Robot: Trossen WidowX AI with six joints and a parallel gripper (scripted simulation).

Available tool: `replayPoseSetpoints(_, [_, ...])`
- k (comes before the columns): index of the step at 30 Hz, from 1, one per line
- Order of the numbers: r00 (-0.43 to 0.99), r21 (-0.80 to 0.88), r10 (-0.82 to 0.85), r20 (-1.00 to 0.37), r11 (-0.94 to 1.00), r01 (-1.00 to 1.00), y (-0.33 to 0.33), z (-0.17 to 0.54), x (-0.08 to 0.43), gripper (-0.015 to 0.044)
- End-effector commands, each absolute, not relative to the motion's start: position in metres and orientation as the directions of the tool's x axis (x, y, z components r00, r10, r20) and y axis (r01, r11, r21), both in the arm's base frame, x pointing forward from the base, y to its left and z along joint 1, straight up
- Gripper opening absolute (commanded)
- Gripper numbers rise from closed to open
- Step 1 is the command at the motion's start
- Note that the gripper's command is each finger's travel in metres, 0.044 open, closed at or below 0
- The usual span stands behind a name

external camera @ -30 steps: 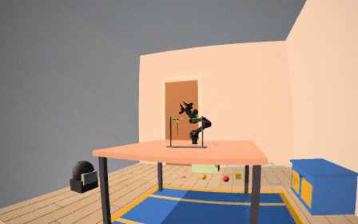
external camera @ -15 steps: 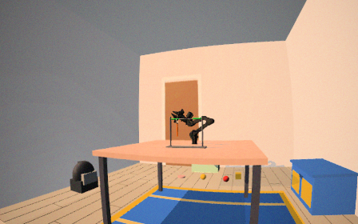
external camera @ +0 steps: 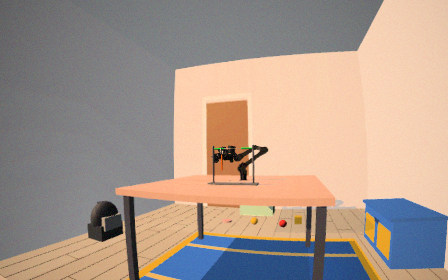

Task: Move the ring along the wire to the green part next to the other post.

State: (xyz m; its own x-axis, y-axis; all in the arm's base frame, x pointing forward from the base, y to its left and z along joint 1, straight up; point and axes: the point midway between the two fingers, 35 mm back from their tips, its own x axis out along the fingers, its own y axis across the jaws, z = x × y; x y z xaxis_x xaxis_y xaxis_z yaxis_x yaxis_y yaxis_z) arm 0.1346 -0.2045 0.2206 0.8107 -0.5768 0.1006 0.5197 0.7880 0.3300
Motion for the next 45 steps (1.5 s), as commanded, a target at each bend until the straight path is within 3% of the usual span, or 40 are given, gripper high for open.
replayPoseSetpoints(1, [0.936,0.189,-0.346,-0.066,0.916,0.353,-0.165,0.163,0.174,0.016])
replayPoseSetpoints(11, [0.98,0.023,0.016,-0.2,1.0,-0.012,-0.096,0.103,0.197,0.016])
replayPoseSetpoints(22, [0.979,0.02,0.022,-0.201,1.0,-0.019,-0.095,0.103,0.197,0.016])
replayPoseSetpoints(45, [0.986,-0.01,0.029,-0.165,0.999,-0.031,-0.093,0.144,0.252,0.016])
